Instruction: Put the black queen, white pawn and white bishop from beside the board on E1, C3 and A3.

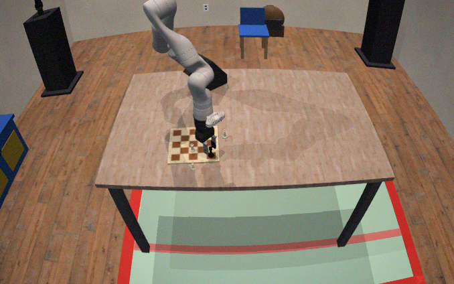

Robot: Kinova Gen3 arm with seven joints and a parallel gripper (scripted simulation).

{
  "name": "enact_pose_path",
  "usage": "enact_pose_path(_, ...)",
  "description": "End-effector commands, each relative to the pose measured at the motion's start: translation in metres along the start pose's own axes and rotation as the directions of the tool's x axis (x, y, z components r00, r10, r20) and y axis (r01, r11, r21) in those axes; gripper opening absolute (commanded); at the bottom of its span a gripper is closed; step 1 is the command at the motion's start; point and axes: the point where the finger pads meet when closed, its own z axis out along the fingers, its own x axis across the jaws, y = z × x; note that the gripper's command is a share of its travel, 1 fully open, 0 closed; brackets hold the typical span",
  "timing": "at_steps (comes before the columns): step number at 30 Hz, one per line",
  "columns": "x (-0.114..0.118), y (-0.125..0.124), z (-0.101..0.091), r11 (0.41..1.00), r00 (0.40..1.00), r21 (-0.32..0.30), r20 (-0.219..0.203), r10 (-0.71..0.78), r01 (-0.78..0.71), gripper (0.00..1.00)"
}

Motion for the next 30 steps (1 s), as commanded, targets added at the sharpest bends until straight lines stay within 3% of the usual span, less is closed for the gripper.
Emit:
enact_pose_path(1,0.0,-0.004,-0.014,1.0,1.0,0.013,0.001,0.0,0.0,0.79)
enact_pose_path(16,0.0,-0.003,-0.077,1.0,1.0,0.013,0.001,0.0,0.0,0.79)
enact_pose_path(25,0.0,-0.003,-0.084,1.0,1.0,0.013,0.001,0.0,0.0,0.79)
enact_pose_path(26,0.0,-0.003,-0.084,1.0,1.0,0.013,0.001,0.0,0.0,1.0)
enact_pose_path(30,0.0,-0.003,-0.084,1.0,1.0,0.013,0.001,0.0,0.0,1.0)
